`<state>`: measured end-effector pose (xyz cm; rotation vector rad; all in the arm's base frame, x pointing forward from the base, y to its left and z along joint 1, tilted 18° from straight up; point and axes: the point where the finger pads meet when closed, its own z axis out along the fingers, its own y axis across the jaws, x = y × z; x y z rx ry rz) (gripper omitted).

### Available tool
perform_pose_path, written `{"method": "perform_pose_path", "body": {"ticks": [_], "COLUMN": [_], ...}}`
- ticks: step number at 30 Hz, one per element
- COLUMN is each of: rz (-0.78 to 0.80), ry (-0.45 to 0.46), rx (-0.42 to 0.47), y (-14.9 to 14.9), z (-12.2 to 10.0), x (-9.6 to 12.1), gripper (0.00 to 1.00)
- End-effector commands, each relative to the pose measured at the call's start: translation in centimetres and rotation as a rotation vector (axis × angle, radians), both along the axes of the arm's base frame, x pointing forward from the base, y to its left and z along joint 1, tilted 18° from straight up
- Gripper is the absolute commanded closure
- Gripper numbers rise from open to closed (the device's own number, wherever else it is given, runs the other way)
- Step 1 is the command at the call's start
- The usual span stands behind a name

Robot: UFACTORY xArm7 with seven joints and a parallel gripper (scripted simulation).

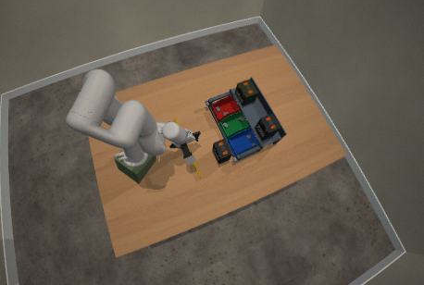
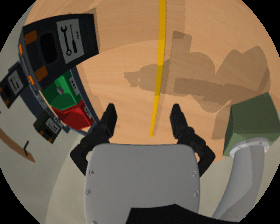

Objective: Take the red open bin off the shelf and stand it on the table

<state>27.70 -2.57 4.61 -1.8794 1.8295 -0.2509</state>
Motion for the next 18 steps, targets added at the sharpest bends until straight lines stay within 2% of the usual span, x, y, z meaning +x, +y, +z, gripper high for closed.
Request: {"method": "perform_pose_path", "body": {"ticks": [1,7,8,12,18], "rz": [0.026,0.026,0.005,0.026,0.026], "ry": [0.234,0.234,0.046,0.234,0.234], "rx": [-0.055,-0.055,-0.012,-0.055,-0.055], "y": [-0.7,-0.7,-0.2,-0.7,-0.7], "z": [4.9,4.9,1.0,4.9,4.9], "x": [-2.3,-2.3,-0.4,-2.3,-2.3], "gripper": [0.0,0.0,0.0,0.0,0.0]}}
